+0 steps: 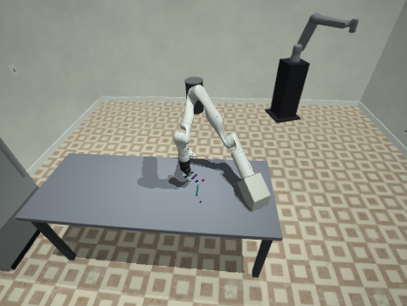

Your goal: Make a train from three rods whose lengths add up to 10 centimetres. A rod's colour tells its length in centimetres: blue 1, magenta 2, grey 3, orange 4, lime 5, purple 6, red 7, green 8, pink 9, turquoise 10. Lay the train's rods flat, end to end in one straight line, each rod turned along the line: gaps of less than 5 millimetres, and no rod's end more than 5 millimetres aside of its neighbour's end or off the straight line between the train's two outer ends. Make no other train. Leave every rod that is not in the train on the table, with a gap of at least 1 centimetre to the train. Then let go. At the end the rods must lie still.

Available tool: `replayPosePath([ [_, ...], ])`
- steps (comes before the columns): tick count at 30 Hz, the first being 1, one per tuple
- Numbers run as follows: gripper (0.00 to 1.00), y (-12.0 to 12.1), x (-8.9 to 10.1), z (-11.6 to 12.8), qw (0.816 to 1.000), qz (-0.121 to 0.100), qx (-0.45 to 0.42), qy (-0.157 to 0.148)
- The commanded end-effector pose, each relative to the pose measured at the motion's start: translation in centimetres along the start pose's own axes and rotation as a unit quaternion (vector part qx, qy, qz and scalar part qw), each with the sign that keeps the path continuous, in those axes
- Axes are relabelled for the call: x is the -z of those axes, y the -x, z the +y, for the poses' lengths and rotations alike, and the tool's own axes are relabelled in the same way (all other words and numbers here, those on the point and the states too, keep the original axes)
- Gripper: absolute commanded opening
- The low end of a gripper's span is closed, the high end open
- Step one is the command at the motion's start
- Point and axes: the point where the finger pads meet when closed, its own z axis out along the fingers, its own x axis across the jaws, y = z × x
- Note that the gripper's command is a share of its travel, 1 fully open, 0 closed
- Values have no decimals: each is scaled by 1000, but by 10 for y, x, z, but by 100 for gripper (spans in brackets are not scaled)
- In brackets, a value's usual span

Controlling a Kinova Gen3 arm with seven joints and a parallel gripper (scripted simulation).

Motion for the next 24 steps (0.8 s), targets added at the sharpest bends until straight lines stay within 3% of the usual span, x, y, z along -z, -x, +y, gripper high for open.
replayPosePath([
  [1, 24, -1, 2, 0, 1000, -1, -5, 2],
  [24, 24, -3, 1, -4, 996, 1, -87, 2],
])
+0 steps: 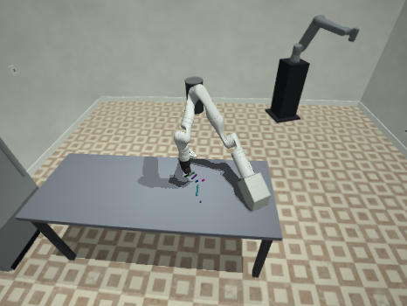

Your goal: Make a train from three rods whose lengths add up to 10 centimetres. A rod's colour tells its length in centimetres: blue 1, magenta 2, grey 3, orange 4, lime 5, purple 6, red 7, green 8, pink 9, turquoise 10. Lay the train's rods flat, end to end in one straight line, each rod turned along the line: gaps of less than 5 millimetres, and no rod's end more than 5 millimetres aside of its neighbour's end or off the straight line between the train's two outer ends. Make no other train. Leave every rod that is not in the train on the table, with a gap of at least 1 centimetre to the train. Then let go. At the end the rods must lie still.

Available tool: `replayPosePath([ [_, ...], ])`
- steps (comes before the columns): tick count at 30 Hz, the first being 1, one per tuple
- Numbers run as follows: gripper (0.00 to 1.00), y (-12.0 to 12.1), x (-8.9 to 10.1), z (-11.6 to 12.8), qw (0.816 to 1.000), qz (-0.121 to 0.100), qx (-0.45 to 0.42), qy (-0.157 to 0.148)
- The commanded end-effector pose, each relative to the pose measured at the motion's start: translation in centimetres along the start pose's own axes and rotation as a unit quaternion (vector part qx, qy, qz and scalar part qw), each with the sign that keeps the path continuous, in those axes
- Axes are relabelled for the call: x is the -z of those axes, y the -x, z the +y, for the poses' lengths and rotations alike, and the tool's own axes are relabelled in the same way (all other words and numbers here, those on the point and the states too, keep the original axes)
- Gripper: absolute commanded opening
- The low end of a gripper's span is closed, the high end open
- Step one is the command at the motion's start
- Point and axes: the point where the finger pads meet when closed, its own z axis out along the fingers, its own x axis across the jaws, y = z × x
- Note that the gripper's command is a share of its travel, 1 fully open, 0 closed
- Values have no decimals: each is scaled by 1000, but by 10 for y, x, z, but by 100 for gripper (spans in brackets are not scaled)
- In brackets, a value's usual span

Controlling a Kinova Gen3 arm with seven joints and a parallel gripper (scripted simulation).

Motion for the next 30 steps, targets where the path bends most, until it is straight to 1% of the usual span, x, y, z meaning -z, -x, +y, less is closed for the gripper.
replayPosePath([
  [1, 24, 0, 1, 0, 1000, 0, -4, 1],
  [30, 24, -1, 1, 0, 1000, 0, -19, 1],
])
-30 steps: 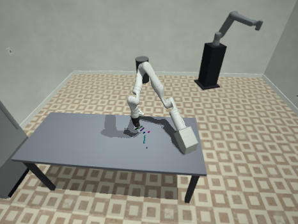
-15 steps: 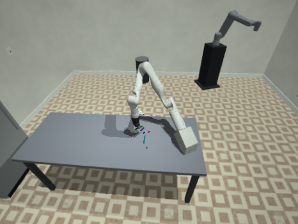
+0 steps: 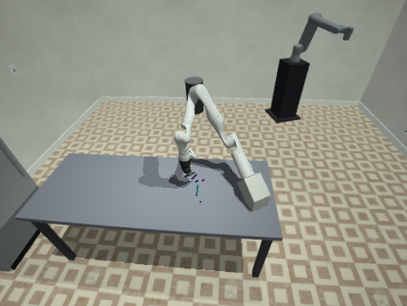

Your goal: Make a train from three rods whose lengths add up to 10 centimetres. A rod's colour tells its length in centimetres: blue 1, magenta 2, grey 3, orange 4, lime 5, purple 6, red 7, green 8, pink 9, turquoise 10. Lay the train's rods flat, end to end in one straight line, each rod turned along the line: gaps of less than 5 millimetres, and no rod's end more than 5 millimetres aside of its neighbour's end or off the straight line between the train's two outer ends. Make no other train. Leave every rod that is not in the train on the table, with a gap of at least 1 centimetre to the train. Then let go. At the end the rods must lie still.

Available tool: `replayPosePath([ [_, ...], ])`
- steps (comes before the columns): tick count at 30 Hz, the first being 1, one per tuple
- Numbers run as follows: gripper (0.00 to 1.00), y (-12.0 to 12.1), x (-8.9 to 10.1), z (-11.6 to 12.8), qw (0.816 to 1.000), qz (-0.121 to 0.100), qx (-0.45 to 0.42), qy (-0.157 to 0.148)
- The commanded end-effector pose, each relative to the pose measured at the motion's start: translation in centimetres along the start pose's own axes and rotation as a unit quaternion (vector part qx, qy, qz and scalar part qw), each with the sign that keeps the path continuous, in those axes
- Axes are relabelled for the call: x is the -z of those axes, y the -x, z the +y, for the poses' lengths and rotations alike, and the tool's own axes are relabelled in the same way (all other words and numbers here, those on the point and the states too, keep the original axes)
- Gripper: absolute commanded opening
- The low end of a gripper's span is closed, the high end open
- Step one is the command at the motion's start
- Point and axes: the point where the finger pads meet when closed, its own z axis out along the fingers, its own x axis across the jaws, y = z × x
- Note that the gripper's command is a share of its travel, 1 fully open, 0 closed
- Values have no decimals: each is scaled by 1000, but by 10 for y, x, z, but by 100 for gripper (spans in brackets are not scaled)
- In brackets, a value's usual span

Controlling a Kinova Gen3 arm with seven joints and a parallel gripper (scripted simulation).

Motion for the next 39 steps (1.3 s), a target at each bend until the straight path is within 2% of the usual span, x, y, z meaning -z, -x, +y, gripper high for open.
replayPosePath([
  [1, 24, 0, 0, 0, 1000, 0, 0, 1],
  [16, 24, 0, -6, 0, 1000, 0, 0, 1],
  [21, 24, 0, -21, 1, 1000, 0, 0, 1],
  [31, 24, 0, -66, 1, 1000, 0, 0, 1],
  [33, 24, 0, -66, 1, 1000, 0, 0, 1],
  [39, 24, 0, -83, 1, 1000, 0, 0, 1],
])
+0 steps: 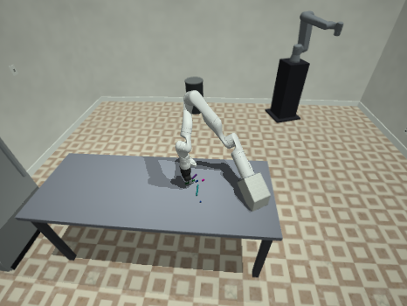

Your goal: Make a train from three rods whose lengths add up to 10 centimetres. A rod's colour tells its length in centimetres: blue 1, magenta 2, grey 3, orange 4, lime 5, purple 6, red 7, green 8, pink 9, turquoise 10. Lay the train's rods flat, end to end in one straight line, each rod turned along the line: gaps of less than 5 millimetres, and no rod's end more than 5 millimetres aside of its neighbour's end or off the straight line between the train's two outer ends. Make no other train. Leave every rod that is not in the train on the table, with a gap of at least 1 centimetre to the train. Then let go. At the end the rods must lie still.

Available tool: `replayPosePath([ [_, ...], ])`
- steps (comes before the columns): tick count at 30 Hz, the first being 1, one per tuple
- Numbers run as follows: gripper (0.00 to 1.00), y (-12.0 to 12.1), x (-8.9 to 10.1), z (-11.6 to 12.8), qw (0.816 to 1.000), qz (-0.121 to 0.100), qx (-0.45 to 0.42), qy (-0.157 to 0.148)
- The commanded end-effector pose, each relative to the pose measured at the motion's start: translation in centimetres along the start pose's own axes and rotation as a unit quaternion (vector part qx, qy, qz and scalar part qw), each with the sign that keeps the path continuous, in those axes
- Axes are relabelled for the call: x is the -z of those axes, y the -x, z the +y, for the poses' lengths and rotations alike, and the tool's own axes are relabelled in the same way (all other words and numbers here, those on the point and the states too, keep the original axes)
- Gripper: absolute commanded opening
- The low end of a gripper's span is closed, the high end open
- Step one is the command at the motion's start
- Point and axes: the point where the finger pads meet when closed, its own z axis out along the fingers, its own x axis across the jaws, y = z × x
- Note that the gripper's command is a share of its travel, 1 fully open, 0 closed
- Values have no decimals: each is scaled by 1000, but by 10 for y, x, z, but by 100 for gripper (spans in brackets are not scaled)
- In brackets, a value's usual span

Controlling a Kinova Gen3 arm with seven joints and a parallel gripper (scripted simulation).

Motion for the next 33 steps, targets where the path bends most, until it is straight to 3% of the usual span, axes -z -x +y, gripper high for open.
replayPosePath([
  [1, 24, 1, -9, -4, 1000, -3, 1, -7],
  [33, 24, 1, -12, -4, 1000, -3, 1, -7],
])
